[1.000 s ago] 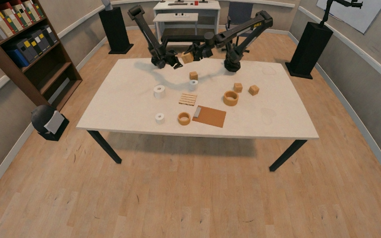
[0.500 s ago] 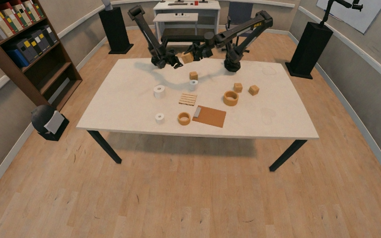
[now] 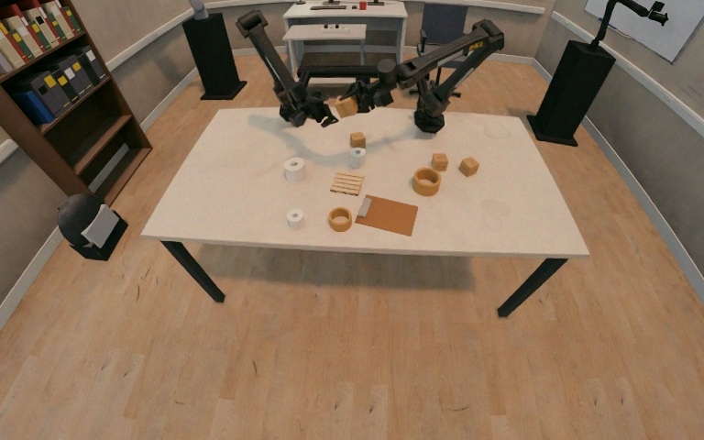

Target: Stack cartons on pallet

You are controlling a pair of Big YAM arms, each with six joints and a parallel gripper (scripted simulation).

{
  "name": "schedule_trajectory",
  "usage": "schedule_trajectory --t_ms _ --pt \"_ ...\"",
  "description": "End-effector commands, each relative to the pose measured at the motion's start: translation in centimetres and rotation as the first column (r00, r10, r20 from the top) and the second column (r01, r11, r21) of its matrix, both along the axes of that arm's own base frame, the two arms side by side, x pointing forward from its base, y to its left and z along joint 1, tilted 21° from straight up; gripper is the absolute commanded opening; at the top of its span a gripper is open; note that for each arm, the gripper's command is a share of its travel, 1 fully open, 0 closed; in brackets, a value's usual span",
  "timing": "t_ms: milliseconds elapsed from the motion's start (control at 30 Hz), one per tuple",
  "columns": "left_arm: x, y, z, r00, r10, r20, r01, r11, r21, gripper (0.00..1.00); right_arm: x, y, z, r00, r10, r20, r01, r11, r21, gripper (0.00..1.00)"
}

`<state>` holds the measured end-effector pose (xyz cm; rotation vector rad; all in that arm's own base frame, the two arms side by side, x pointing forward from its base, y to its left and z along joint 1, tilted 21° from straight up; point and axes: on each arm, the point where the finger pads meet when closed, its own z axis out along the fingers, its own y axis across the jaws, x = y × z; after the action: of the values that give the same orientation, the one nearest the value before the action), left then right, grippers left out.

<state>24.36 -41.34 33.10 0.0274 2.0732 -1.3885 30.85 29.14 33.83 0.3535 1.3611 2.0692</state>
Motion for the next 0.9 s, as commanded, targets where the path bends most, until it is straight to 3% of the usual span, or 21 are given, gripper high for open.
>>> schedule_trajectory --t_ms 0,600,633,767,867 --pt "0.2 -0.5 2.5 1.000 0.000 0.020 0.001 0.999 -0.037 0.54 -0.1 -0.2 0.8 1.000 0.004 0.012 -0.004 1.000 0.025 1.00" --pt "0.2 -0.5 2.5 1.000 0.000 0.020 0.001 0.999 -0.037 0.54 -0.1 -0.2 0.8 1.000 0.004 0.012 -0.004 1.000 0.025 1.00" --pt "0.3 -0.4 2.6 0.999 -0.003 0.041 0.004 1.000 -0.028 0.54 0.3 -0.7 1.9 0.999 -0.016 0.039 0.015 0.999 0.032 1.00" --pt "1.6 0.9 3.4 0.989 0.008 0.146 -0.009 1.000 0.003 0.54 2.1 -1.2 1.7 0.987 -0.119 0.108 0.128 0.989 -0.079 1.00" --pt "4.2 1.5 2.5 0.991 0.011 0.135 -0.020 0.998 0.063 0.54 4.7 -2.7 1.6 0.961 -0.225 0.161 0.254 0.949 -0.187 1.00"
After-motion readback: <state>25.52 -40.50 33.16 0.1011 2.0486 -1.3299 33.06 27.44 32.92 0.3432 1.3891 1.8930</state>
